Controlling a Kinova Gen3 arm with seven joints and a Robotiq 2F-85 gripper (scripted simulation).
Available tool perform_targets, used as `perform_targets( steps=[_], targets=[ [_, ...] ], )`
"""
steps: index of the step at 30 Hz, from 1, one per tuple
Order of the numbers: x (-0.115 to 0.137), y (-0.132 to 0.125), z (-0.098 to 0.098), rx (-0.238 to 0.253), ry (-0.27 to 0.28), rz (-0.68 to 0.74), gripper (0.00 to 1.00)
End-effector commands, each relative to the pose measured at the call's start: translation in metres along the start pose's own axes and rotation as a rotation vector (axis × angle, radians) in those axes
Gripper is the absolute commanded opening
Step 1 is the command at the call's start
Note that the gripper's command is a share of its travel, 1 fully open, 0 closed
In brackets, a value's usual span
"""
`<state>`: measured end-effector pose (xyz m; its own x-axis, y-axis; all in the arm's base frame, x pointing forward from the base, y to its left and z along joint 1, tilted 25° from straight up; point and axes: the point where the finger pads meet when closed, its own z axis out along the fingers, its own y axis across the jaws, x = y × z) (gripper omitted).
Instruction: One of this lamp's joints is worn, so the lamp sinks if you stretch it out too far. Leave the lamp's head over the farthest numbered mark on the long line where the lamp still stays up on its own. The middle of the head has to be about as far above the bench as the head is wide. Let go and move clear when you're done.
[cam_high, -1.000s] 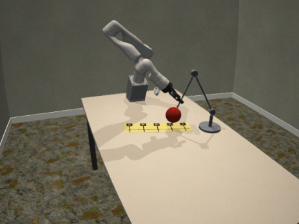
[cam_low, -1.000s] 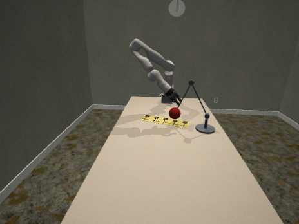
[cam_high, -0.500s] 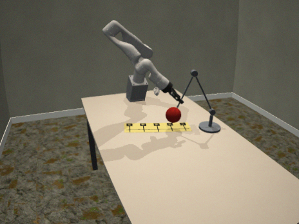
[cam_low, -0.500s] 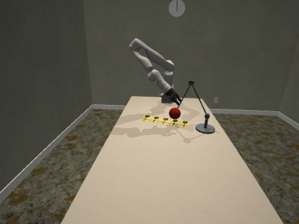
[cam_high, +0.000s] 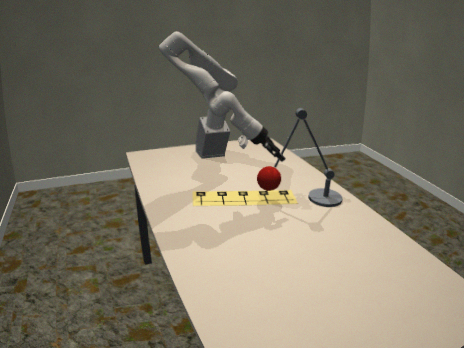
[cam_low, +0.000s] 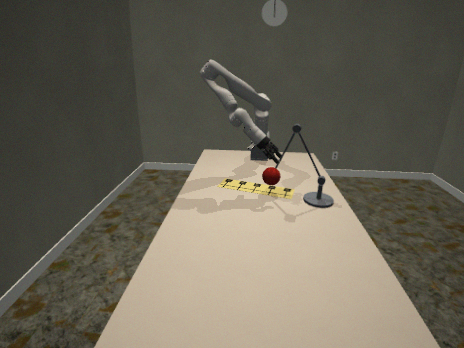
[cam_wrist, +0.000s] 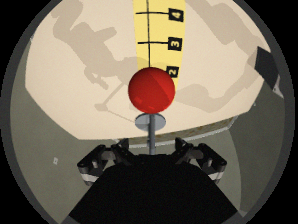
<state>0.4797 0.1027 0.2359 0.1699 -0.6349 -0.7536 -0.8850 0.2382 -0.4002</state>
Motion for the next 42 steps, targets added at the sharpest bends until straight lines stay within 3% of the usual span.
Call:
perform_targets(
  steps=[1,31,42],
  targets=[
    [0.000,0.000,0.000,0.000,0.000,-0.001,1.00],
    [0.000,0.000,0.000,0.000,0.000,-0.001,1.00],
    [-0.001,0.001,-0.048,0.000,0.000,-0.001,1.00]
  ],
)
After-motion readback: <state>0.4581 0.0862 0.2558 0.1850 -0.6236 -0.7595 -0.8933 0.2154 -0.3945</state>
